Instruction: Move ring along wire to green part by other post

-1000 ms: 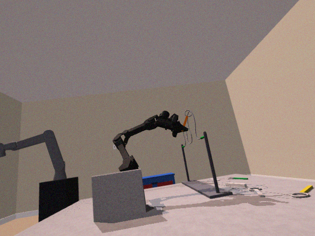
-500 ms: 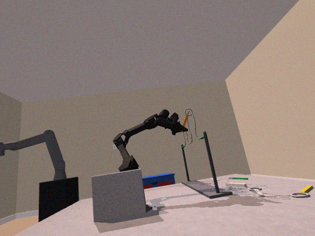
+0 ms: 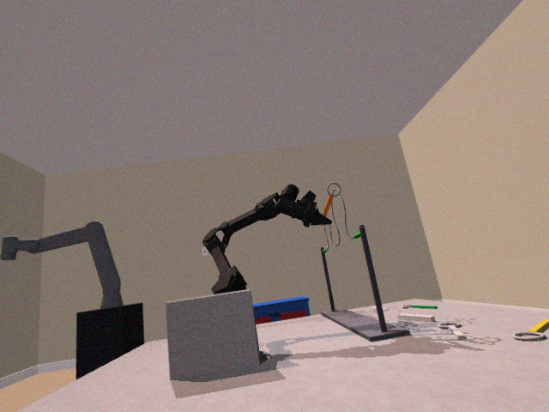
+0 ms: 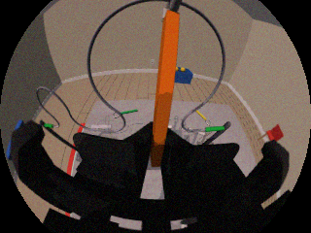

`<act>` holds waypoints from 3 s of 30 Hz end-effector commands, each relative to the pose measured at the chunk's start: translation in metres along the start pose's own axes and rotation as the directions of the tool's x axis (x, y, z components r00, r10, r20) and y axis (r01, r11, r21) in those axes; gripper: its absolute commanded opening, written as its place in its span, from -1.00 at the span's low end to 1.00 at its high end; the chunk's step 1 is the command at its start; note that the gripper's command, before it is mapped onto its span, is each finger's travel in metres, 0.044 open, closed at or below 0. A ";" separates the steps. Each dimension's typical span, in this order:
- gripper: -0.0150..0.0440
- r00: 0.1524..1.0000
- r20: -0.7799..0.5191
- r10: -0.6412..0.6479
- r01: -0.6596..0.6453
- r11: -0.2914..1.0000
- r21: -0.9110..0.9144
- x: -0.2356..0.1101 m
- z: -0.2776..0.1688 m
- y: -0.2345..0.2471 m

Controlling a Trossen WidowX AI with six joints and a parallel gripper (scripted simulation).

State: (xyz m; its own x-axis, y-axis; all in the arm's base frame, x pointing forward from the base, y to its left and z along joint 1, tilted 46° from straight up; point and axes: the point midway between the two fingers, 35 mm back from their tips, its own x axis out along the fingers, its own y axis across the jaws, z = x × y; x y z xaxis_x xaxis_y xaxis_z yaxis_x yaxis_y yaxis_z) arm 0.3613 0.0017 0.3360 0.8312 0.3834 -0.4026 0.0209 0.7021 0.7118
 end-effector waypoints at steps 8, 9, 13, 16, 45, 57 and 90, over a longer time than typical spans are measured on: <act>-1.00 0.999 -0.015 0.052 -0.051 0.993 0.105 0.001 -0.002 0.000; -1.00 0.998 -0.016 0.057 -0.055 0.992 0.113 0.001 -0.002 0.001; -1.00 0.997 -0.017 0.076 -0.072 0.987 0.146 0.001 -0.002 0.002; -1.00 0.996 -0.018 0.089 -0.084 0.982 0.169 0.001 -0.002 0.002; -1.00 0.977 -0.007 0.214 -0.195 0.902 0.384 -0.001 0.001 0.009; -1.00 0.966 0.004 0.259 -0.232 0.857 0.460 -0.002 0.002 0.011; -1.00 0.931 0.049 0.363 -0.310 0.711 0.631 -0.004 0.005 0.016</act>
State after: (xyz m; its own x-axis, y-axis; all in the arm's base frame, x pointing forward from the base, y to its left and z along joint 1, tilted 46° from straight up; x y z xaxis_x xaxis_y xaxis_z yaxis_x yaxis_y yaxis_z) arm 0.3616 0.0073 0.3551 0.8111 0.5769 -0.0963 0.0950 0.0324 0.9949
